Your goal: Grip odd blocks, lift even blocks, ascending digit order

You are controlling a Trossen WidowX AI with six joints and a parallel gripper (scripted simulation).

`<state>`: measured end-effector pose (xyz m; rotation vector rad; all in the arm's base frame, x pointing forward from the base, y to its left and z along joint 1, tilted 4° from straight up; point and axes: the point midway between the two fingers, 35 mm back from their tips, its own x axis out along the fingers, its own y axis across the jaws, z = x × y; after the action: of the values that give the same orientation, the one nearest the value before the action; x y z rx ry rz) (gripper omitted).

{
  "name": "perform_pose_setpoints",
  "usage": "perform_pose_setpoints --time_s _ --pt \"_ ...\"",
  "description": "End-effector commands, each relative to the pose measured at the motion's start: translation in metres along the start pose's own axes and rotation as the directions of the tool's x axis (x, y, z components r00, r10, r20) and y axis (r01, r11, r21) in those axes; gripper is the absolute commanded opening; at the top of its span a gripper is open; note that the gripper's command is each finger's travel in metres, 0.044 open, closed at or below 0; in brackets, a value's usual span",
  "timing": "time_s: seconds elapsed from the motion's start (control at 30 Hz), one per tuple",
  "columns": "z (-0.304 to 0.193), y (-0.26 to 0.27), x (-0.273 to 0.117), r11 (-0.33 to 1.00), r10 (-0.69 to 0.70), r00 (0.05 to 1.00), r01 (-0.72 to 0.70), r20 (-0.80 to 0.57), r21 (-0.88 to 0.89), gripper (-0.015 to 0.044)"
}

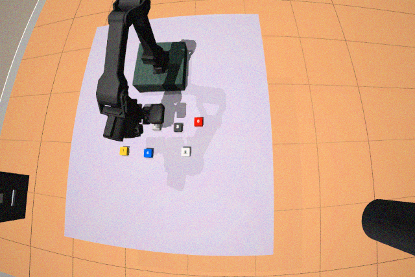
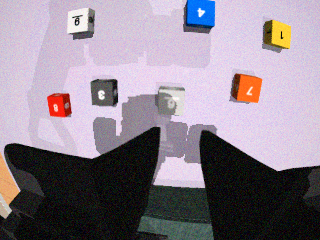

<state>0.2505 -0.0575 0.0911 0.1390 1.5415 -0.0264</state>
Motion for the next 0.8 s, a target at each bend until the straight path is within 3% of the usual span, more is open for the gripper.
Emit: perform_pose_setpoints --time_s 0.0,0.13,0.33,0.4,0.57,0.7,0.77 --pt "0.009 -0.039 0.000 1.000 -0.006 1.000 0.006 -0.002 0.007 0.0120" --pt "0.011 -0.088 0.000 1.000 -0.009 1.000 0.009 -0.002 0.007 0.0120" --pt "0.011 -0.090 0.000 1.000 -0.010 1.000 0.010 -0.002 0.007 0.0120" --pt "0.012 -0.091 0.010 1.000 -0.010 1.000 0.010 -0.002 0.007 0.0173" --pt "0.011 -0.091 0.079 1.000 -0.009 1.000 0.009 -0.002 0.007 0.0304" --pt "0.011 -0.091 0.081 1.000 -0.009 1.000 0.009 -0.002 0.007 0.0400" --pt "0.011 -0.091 0.081 1.000 -0.009 1.000 0.009 -0.002 0.007 0.0400"
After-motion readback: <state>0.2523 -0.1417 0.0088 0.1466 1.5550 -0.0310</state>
